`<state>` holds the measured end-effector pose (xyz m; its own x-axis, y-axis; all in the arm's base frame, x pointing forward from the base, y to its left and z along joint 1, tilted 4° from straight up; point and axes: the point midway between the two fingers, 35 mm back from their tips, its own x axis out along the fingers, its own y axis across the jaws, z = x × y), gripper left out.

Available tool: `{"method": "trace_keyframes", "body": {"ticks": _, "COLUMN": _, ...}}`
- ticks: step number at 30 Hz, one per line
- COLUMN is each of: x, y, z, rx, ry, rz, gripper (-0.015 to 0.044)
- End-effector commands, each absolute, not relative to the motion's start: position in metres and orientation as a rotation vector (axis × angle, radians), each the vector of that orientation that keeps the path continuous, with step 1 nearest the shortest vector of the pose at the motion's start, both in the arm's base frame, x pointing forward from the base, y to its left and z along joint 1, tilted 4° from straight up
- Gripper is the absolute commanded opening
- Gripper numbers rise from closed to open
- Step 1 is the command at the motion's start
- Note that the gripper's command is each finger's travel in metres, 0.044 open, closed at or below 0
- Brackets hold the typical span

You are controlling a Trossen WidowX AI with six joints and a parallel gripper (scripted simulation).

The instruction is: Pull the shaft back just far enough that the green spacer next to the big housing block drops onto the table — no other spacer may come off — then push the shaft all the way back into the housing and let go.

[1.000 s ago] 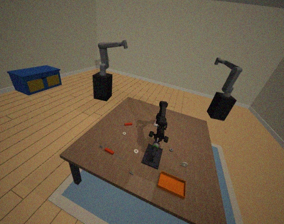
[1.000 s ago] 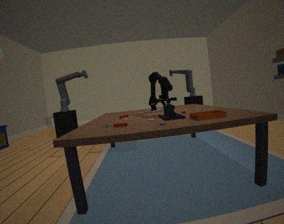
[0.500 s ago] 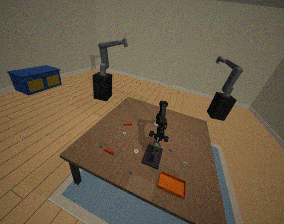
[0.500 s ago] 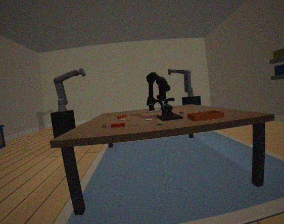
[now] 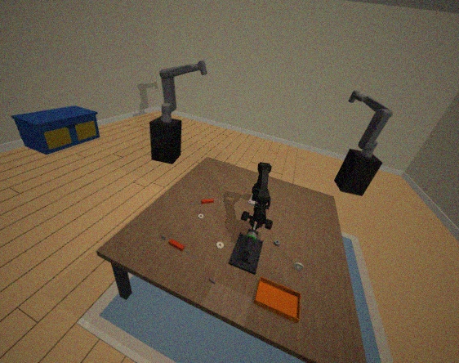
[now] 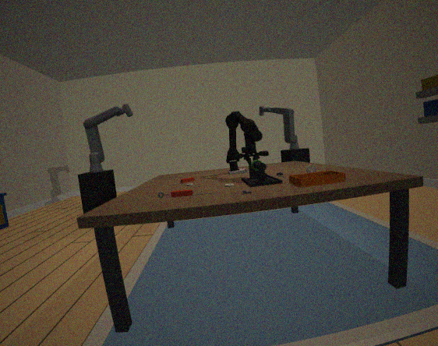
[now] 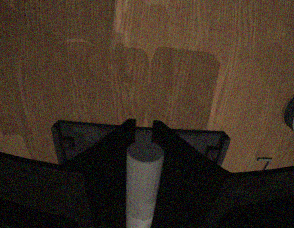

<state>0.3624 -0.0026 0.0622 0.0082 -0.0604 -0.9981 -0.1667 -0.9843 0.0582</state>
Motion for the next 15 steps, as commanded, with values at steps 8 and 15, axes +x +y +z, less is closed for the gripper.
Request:
{"method": "trace_keyframes", "body": {"ticks": 8, "x": 0.3590, "y": -0.0018, "z": 0.0627, "rx": -2.166, "ry": 0.245, "rz": 2.148, "gripper": 0.0000}}
{"method": "trace_keyframes", "body": {"ticks": 15, "x": 0.3583, "y": -0.0016, "z": 0.0627, "rx": -2.166, "ry": 0.245, "rz": 2.149, "gripper": 0.0000}}
